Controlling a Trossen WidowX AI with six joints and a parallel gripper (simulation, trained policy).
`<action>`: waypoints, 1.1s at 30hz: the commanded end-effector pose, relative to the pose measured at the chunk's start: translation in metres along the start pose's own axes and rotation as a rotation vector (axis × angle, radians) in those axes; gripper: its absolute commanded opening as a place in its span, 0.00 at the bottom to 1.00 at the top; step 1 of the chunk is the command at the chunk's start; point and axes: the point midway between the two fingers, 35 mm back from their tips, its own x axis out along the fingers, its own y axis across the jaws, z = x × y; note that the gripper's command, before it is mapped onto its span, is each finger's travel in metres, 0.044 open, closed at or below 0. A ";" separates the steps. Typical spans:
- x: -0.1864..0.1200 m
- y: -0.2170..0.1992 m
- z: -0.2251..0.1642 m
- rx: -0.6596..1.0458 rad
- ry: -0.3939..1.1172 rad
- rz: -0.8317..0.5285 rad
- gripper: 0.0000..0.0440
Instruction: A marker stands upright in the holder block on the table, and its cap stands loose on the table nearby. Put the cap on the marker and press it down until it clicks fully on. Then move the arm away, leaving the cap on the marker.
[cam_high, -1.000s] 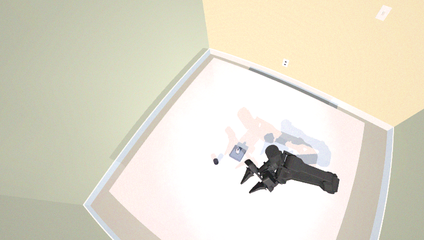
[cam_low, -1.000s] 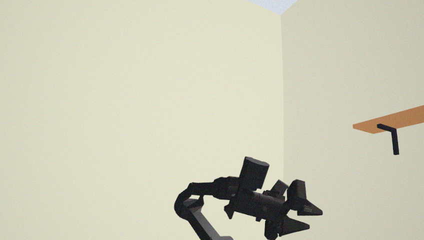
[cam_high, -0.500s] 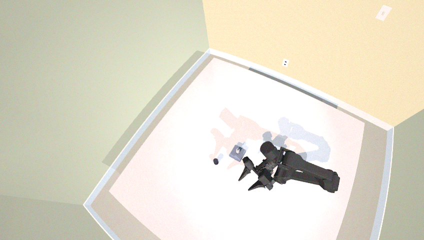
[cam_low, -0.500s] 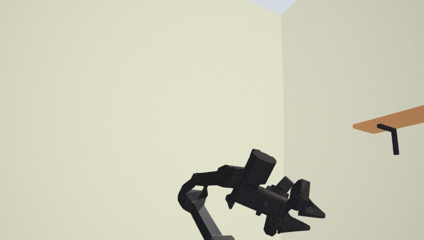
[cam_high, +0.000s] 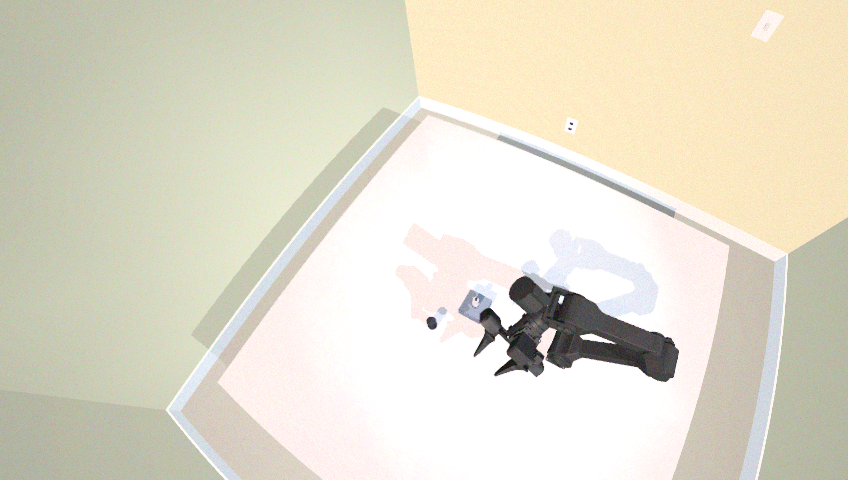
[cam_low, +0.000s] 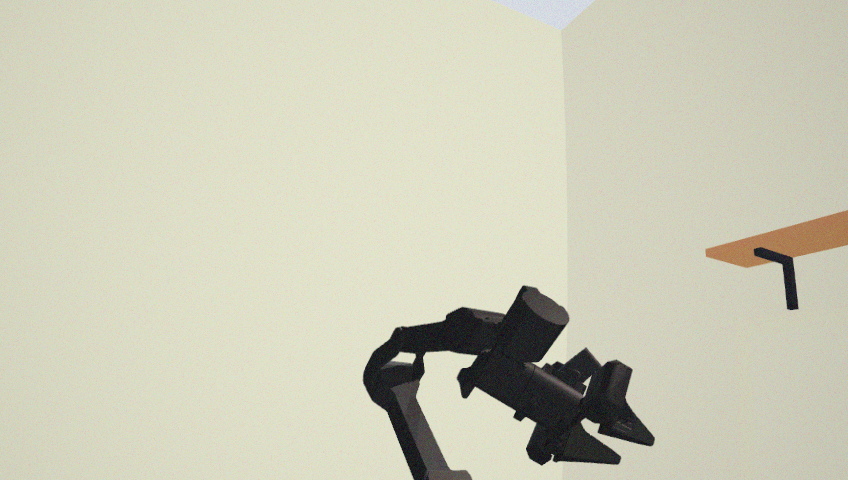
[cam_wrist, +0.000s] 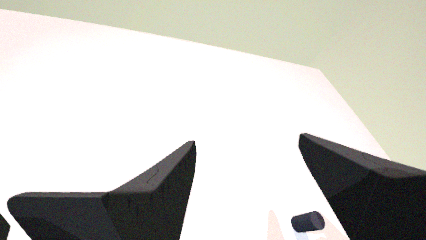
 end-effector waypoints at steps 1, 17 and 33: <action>-0.001 -0.004 -0.001 0.007 0.028 0.010 0.74; 0.000 -0.016 -0.013 0.070 0.153 0.089 0.74; 0.003 -0.031 -0.027 0.113 0.273 0.173 0.74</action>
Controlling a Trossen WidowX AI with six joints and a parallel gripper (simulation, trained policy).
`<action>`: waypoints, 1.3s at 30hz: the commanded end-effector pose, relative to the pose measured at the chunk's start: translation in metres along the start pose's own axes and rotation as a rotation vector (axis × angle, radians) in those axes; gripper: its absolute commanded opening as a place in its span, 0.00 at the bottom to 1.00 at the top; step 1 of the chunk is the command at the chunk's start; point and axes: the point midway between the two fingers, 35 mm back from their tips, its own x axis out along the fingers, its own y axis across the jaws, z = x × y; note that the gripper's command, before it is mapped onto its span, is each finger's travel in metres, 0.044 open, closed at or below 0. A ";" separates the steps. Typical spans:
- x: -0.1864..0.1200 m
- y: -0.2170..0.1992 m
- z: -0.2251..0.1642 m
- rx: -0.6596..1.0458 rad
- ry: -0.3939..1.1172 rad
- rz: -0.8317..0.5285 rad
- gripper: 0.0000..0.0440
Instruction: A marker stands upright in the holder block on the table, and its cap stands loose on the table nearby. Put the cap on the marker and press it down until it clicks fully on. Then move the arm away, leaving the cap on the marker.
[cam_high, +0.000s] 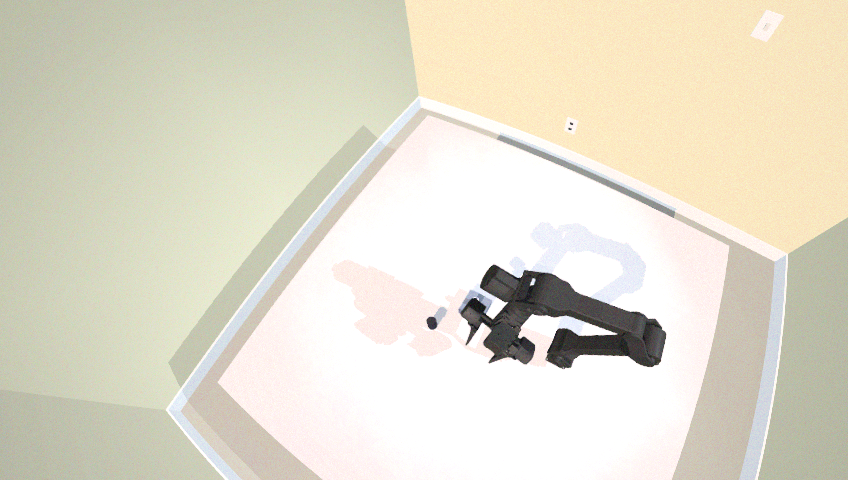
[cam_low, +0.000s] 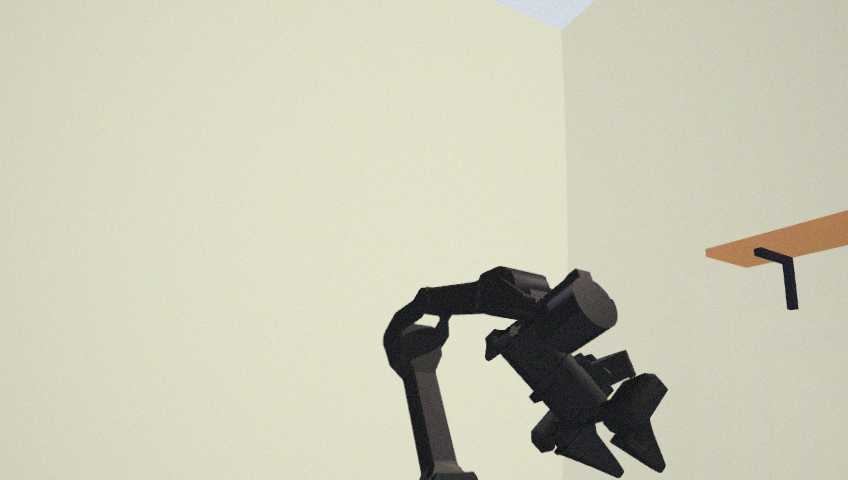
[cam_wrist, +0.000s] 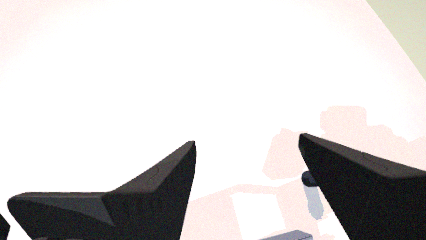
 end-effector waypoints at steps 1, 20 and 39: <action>0.000 -0.005 -0.002 -0.001 0.026 0.012 0.74; 0.009 -0.030 -0.017 0.026 0.163 0.108 0.74; 0.024 -0.060 -0.036 0.032 0.298 0.193 0.74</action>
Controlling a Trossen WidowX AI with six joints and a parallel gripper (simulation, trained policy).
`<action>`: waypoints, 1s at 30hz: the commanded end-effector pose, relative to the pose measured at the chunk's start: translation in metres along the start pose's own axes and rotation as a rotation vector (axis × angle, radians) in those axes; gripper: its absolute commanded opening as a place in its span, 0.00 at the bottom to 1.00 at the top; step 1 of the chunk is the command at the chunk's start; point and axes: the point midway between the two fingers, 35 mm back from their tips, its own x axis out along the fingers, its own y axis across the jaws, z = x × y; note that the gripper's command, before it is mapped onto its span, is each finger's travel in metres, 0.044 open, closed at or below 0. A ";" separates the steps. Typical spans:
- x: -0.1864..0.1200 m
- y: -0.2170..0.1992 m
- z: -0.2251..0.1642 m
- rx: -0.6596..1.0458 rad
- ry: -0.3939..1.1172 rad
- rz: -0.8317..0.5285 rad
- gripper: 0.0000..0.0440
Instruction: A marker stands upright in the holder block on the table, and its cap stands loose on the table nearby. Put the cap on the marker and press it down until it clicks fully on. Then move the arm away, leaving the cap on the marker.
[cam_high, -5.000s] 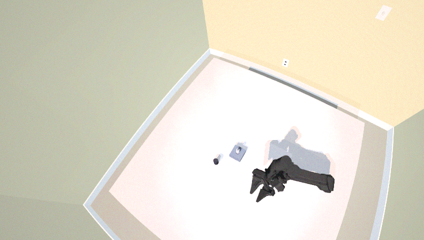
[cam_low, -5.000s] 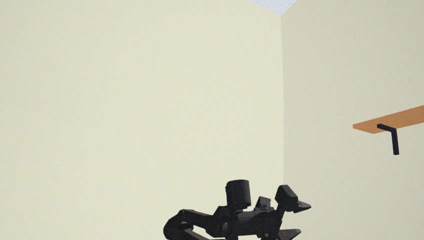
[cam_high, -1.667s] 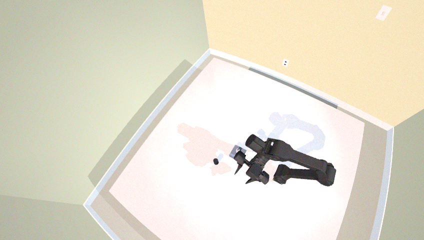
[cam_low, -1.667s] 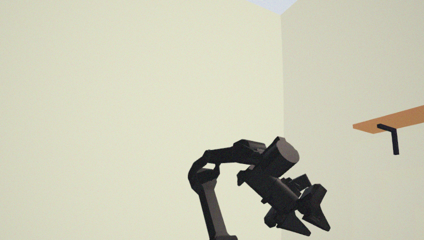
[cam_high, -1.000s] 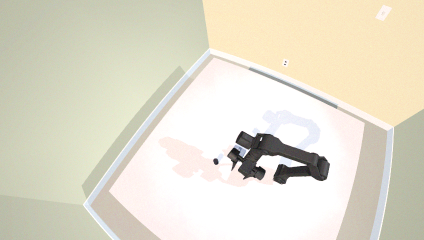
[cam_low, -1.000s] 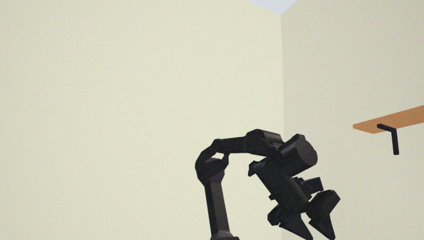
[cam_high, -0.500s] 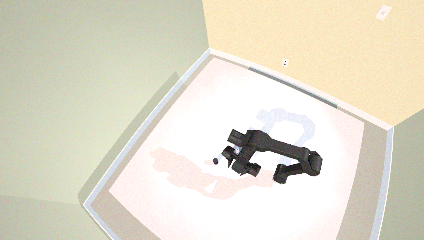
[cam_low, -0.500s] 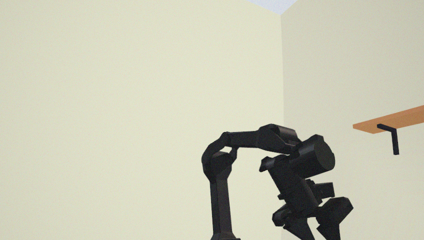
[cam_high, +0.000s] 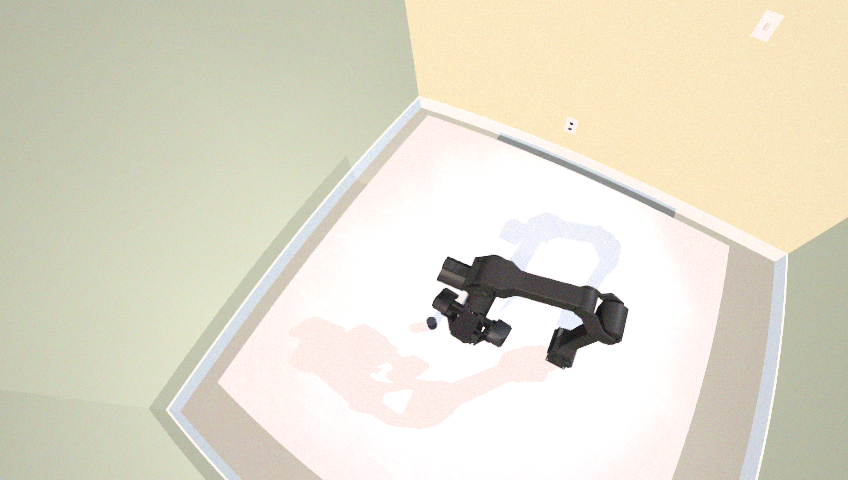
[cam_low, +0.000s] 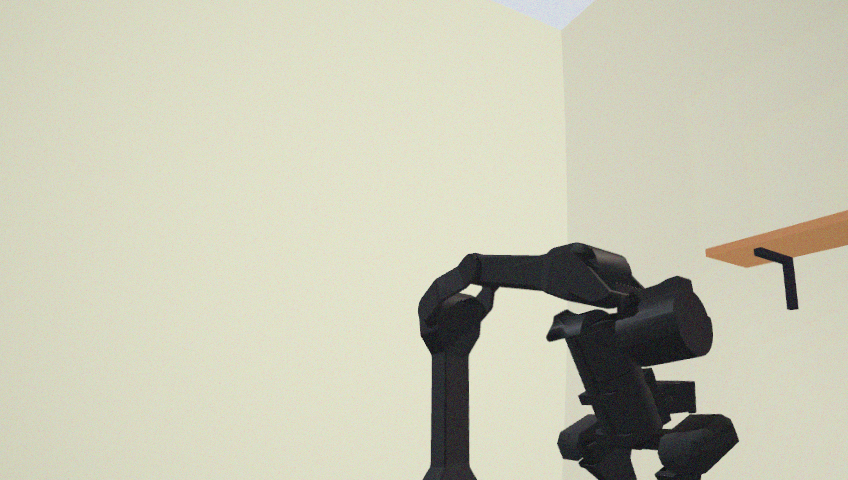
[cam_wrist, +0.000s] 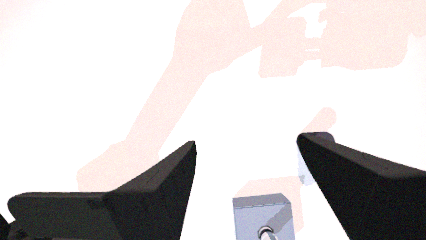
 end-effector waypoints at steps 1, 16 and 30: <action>0.001 -0.007 -0.002 -0.007 0.025 0.009 0.74; 0.016 -0.034 -0.013 -0.019 0.130 0.058 0.74; 0.030 -0.058 -0.021 -0.049 0.225 0.088 0.73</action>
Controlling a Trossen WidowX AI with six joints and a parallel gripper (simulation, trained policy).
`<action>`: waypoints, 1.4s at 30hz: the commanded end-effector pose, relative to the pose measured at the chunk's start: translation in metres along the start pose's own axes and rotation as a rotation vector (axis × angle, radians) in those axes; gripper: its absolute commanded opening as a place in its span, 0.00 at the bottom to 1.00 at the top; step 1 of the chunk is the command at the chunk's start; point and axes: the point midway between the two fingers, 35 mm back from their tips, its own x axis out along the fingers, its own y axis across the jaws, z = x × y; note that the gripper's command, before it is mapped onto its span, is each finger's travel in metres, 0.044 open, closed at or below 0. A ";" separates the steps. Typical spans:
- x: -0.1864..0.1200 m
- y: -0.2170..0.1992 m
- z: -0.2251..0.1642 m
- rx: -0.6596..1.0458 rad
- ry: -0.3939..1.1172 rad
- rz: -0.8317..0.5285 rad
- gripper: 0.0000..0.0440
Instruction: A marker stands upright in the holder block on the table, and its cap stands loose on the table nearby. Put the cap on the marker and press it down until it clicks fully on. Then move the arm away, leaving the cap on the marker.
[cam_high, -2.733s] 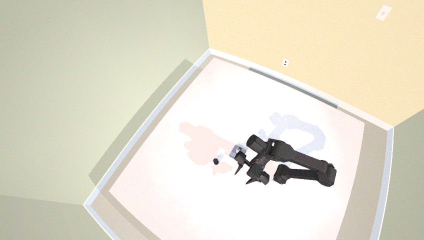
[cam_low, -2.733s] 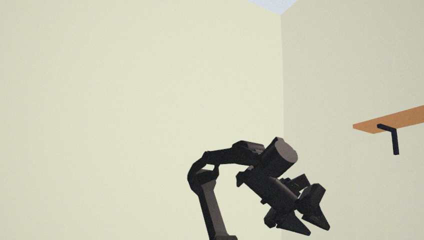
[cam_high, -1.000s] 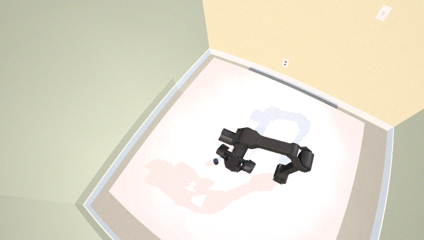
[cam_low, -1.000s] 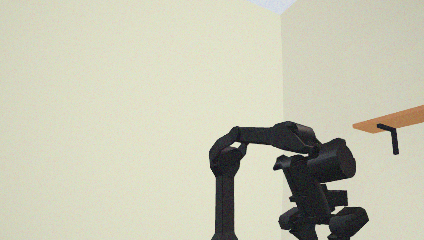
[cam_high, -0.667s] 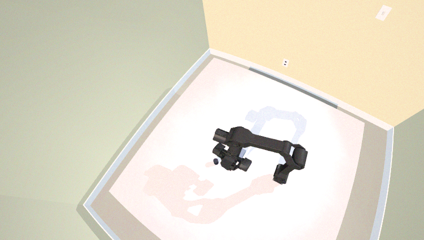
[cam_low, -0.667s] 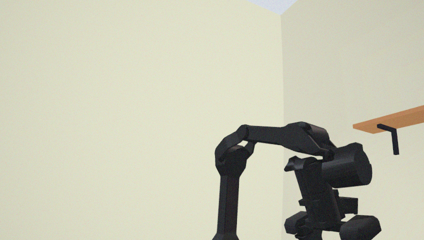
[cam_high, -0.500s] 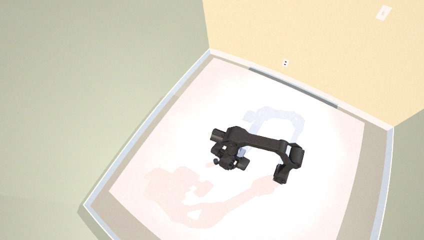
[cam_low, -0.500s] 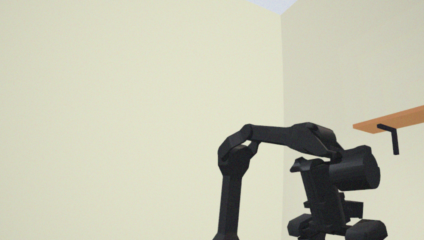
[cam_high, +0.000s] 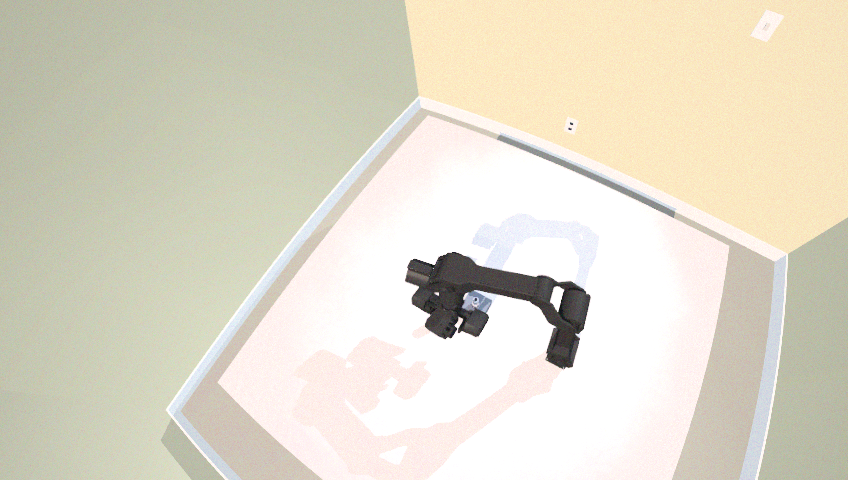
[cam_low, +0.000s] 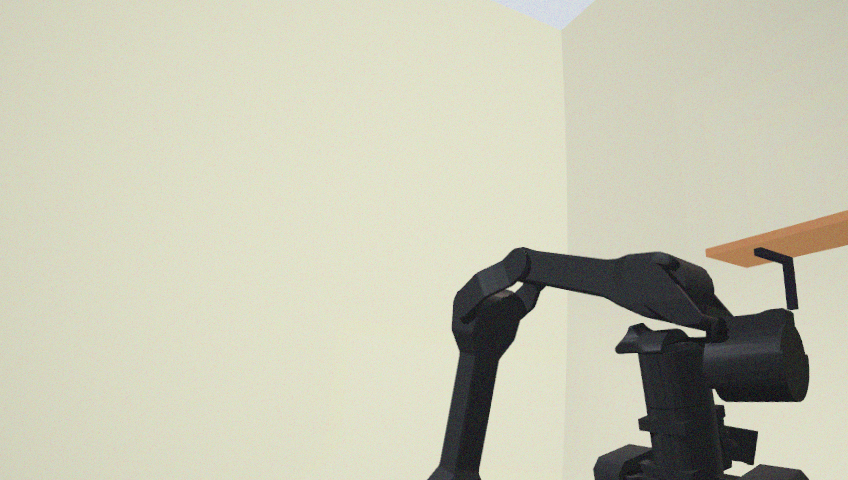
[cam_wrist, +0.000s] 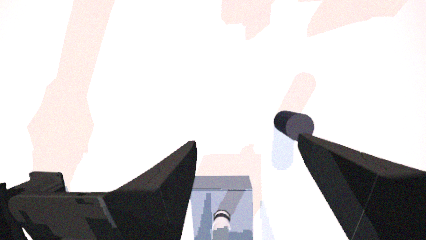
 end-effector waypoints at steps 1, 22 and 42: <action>0.002 -0.006 -0.001 -0.015 0.024 0.001 0.73; 0.022 -0.038 -0.004 -0.102 0.154 0.016 0.70; 0.049 -0.057 -0.005 -0.203 0.229 0.042 0.63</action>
